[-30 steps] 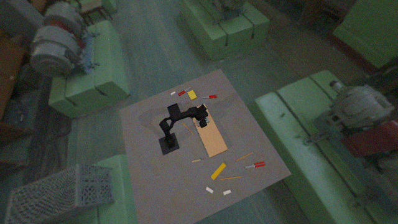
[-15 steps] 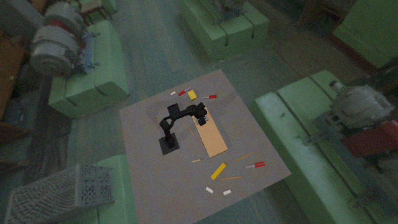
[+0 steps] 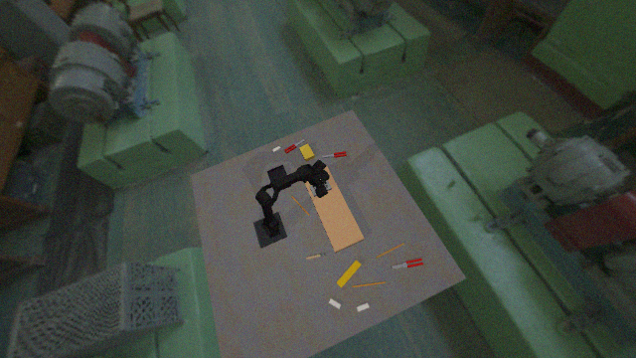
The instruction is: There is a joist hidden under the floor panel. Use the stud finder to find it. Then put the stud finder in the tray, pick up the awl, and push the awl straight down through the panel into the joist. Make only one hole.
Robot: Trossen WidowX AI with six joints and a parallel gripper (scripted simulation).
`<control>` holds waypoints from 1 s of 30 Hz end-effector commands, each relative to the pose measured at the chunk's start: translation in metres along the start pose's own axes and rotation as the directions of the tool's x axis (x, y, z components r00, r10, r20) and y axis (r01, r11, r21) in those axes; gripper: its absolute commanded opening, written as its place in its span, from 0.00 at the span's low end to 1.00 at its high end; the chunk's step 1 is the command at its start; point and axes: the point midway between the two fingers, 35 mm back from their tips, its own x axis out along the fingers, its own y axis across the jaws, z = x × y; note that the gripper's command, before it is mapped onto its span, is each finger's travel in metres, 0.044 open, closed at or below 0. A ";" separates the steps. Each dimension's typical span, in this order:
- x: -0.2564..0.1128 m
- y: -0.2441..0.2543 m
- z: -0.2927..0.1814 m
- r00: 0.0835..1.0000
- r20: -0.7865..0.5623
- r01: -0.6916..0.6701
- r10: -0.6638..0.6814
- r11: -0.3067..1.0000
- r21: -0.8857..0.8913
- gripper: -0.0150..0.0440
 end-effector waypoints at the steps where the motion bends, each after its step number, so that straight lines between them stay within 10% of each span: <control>1: 0.000 0.008 0.001 1.000 0.000 -0.001 0.001 1.000 0.001 0.25; 30: 0.000 0.051 0.001 1.000 0.000 -0.005 0.005 1.000 0.002 0.25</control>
